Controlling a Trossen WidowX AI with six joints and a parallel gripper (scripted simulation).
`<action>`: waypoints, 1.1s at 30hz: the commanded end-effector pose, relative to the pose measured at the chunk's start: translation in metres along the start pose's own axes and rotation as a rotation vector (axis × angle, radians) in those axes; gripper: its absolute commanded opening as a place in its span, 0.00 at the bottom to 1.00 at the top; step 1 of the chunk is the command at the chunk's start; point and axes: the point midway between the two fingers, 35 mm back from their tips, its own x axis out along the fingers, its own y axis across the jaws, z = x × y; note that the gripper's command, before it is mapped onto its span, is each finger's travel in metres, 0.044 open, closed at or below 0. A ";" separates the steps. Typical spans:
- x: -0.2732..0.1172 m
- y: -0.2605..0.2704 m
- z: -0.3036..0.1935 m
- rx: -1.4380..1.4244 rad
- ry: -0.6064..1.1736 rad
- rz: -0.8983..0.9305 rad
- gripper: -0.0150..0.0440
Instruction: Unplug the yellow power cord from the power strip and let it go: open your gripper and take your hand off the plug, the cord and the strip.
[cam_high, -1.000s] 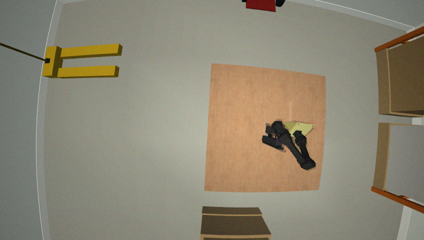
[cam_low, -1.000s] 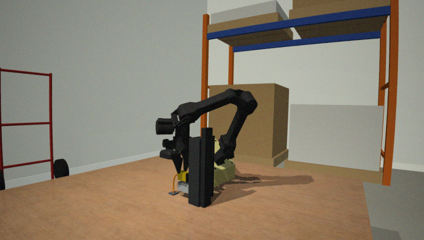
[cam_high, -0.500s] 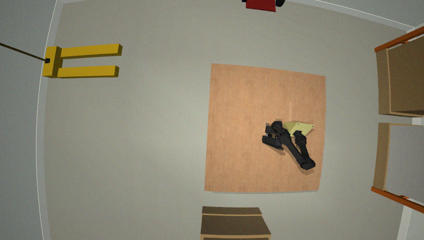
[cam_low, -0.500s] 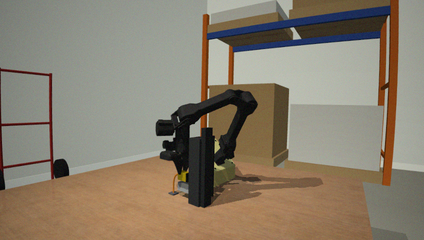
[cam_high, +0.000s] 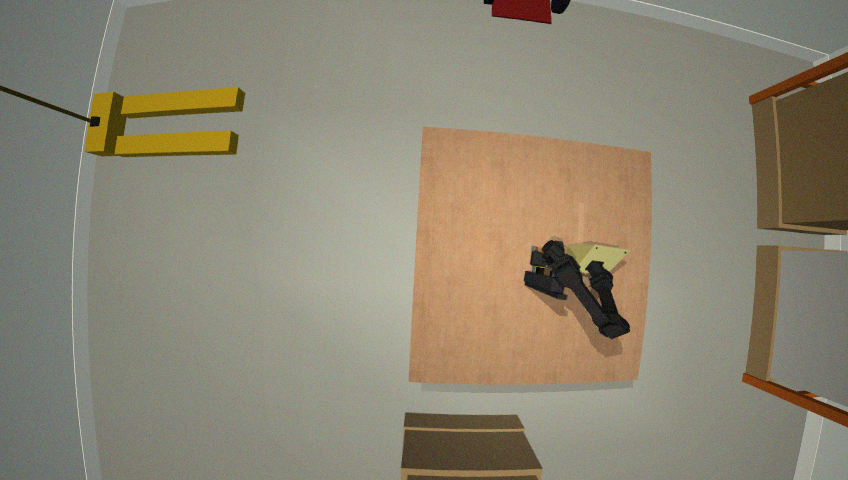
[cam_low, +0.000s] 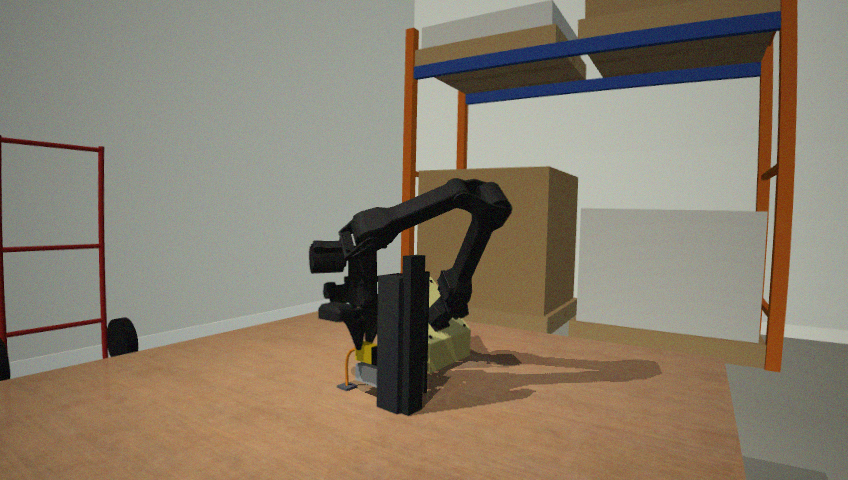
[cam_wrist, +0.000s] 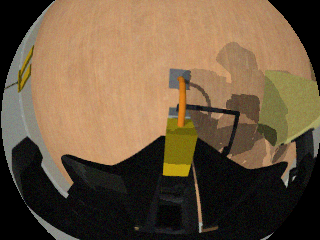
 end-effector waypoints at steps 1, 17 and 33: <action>-0.004 0.001 0.018 0.006 -0.032 0.006 0.25; -0.008 0.000 0.044 0.007 -0.034 0.008 0.25; -0.004 -0.001 0.040 0.008 -0.029 0.009 0.79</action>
